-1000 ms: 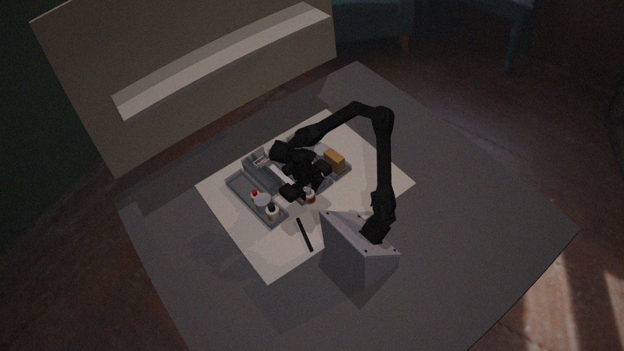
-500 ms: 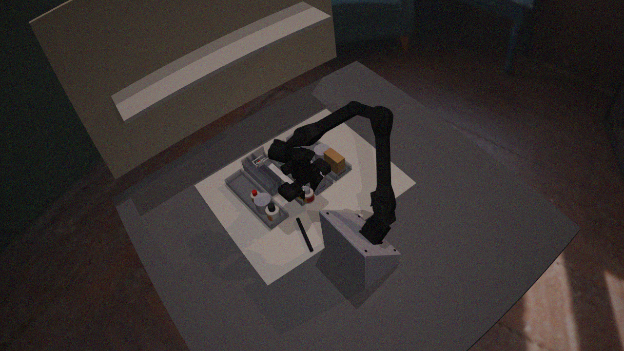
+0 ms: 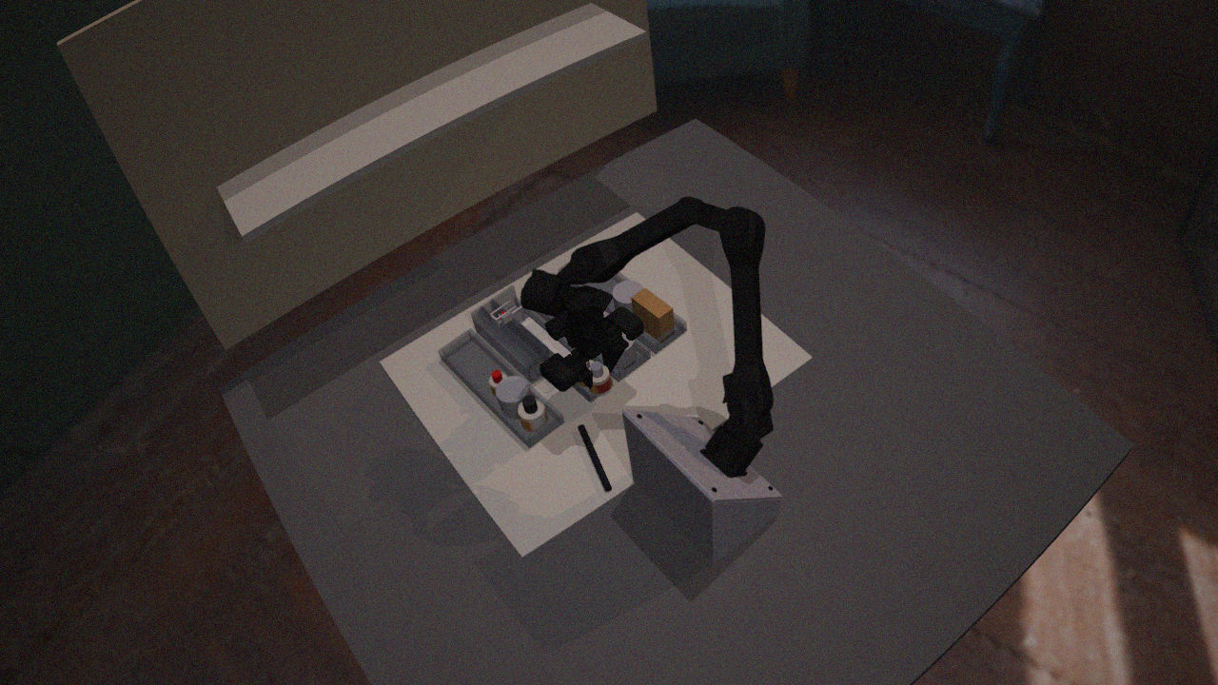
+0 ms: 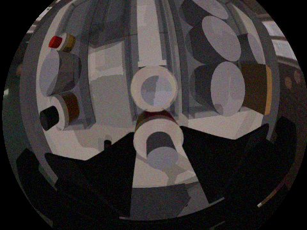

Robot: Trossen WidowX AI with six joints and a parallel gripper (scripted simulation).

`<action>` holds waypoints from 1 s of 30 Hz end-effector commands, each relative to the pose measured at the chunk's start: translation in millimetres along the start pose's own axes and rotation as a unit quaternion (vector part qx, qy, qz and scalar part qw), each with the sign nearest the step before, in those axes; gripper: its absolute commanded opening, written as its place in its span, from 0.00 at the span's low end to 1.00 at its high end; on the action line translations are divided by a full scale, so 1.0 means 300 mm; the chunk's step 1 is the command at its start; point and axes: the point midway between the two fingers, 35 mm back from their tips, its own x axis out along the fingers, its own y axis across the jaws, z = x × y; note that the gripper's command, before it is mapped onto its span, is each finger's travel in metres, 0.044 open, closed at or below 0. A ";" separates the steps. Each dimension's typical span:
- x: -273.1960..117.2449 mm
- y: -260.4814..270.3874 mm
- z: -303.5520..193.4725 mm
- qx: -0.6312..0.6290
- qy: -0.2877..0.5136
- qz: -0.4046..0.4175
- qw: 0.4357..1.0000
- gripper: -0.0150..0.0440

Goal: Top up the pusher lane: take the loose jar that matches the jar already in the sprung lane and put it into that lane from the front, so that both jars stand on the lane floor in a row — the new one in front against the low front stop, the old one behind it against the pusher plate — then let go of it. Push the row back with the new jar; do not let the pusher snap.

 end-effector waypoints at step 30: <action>-0.017 -0.007 0.069 0.005 -0.011 -0.001 1.000 0.25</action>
